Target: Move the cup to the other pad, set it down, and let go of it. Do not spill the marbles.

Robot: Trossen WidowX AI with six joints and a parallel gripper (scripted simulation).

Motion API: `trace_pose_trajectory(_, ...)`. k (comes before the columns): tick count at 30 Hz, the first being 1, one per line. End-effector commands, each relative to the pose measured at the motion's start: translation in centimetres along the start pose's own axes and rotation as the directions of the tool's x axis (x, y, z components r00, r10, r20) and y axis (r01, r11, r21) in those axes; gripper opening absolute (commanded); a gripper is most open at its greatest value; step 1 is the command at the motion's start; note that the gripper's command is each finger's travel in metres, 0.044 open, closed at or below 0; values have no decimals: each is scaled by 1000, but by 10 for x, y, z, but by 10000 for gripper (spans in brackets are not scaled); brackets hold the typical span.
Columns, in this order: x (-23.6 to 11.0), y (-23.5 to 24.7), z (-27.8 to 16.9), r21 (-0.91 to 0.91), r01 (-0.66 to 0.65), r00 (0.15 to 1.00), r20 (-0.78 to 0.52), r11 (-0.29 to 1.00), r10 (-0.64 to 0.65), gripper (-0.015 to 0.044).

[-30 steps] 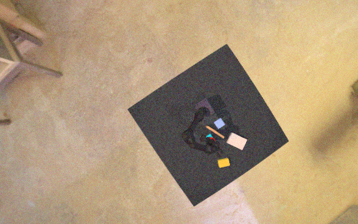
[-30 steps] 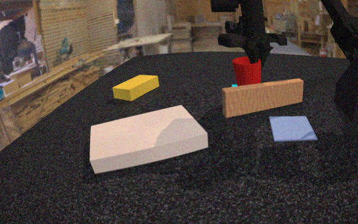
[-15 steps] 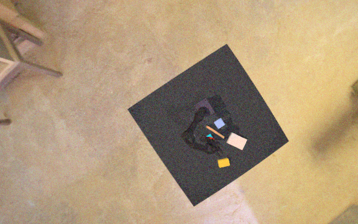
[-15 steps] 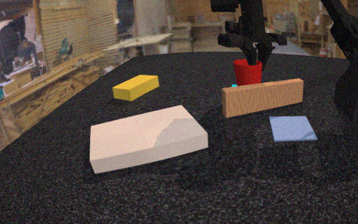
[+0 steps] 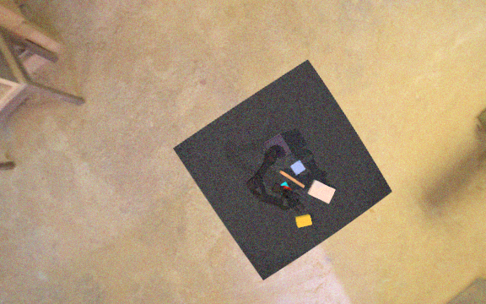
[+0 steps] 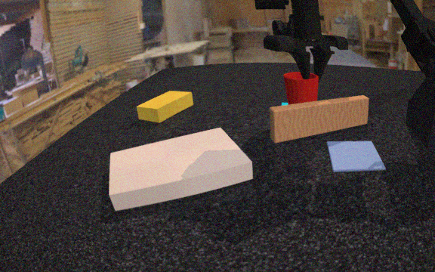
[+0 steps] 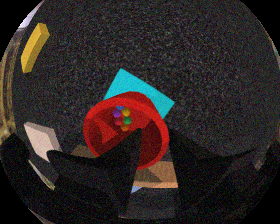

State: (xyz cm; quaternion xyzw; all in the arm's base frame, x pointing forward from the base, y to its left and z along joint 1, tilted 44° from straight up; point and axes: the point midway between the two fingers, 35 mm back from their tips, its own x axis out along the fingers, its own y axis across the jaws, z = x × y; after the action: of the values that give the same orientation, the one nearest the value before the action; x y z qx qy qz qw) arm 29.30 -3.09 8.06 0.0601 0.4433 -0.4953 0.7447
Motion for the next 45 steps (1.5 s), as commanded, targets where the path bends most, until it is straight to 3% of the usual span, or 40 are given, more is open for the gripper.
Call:
trace_pose_trajectory(1, -5, 0, 0, 7, 0, 1000, -3, 1000, 0, 128)
trace_pose_trajectory(26, -36, 2, 1, 2, 4, 1000, -1, 1000, -4, 128)
trace_pose_trajectory(38, -39, 2, 2, -4, 2, 1000, 3, 1000, -2, 440)
trace_pose_trajectory(45, -62, 4, 2, -2, 1, 1000, -1, 1000, -1, 440)
